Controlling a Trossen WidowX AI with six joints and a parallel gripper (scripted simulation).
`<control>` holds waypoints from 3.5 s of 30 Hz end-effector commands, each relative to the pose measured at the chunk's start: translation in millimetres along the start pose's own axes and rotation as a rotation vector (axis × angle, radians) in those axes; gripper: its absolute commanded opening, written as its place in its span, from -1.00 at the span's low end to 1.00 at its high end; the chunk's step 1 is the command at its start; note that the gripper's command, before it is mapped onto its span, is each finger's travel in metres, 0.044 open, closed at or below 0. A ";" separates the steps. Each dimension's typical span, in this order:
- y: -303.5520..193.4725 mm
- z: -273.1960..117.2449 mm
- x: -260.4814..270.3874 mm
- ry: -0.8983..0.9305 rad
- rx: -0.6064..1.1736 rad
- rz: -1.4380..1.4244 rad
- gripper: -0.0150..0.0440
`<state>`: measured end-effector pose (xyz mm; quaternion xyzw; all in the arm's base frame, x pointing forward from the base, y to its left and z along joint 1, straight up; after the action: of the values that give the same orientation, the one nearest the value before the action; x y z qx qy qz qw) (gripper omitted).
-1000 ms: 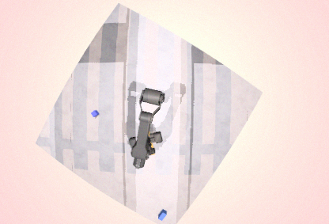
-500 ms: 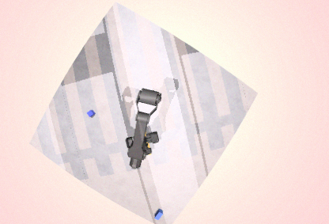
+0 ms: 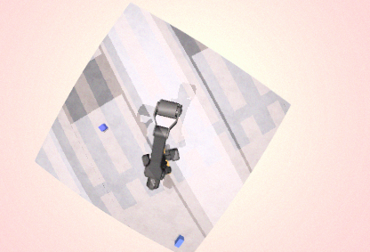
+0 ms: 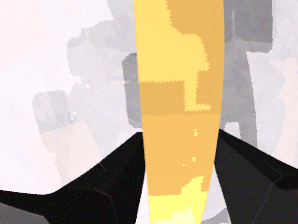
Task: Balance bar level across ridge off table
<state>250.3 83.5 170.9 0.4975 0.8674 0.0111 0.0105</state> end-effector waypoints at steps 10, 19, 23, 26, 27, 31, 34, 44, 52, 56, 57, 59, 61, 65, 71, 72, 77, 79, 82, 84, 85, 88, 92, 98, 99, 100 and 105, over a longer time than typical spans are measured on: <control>0.0 0.1 0.0 0.000 0.000 0.000 0.08; 0.0 0.1 0.0 0.000 0.000 0.000 0.08; 0.0 0.1 0.0 0.000 0.000 0.000 0.09; 0.0 0.1 0.0 0.000 0.000 0.000 0.09; 0.0 0.1 0.0 0.000 0.000 0.000 0.09; 0.0 0.1 0.0 0.000 0.000 0.000 0.09; 0.0 0.1 0.0 0.000 0.000 0.000 0.09; 0.0 0.1 0.0 0.000 0.000 0.000 0.14; 0.0 0.1 0.0 0.000 0.000 0.000 0.67; 0.0 0.1 0.0 0.000 0.000 0.000 1.00; 0.0 0.1 0.0 0.000 0.000 0.000 1.00; 0.3 -1.7 -0.1 0.000 0.000 0.000 1.00; 2.6 -15.8 -0.6 0.000 0.000 0.000 1.00; 4.7 -61.6 -1.0 0.000 0.000 0.000 1.00; 0.2 -99.9 -0.1 0.001 0.000 0.000 1.00; 0.2 -99.9 -0.1 0.001 0.000 0.000 1.00; 0.2 -99.9 -0.1 0.001 0.000 0.000 1.00; 0.2 -99.9 -0.1 0.001 0.000 0.000 1.00; 0.2 -99.9 -0.1 0.001 0.000 0.000 1.00; 0.2 -99.9 -0.1 0.001 0.000 0.000 1.00; 0.2 -99.9 -0.1 0.001 0.000 0.000 1.00; 0.2 -99.9 -0.1 0.001 0.000 0.000 1.00; 0.2 -99.9 -0.1 0.001 0.000 0.000 1.00; 0.2 -99.9 -0.1 0.001 0.000 0.000 1.00; 0.2 -99.9 -0.1 0.001 0.000 0.000 1.00; 0.2 -99.9 -0.1 0.001 0.000 0.000 1.00; 0.2 -99.9 -0.1 0.001 0.000 0.000 1.00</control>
<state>247.7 82.7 270.7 0.4975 0.8673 0.0116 0.0109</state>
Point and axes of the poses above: the point midway between the two fingers, 35 mm back from their tips, its own z axis out along the fingers, its own x axis across the jaws, y = z × x, the point moved 6 cm from there along -z, back along the fingers, and after that the axes turned 15 degrees about z, right-handed, at the moved point
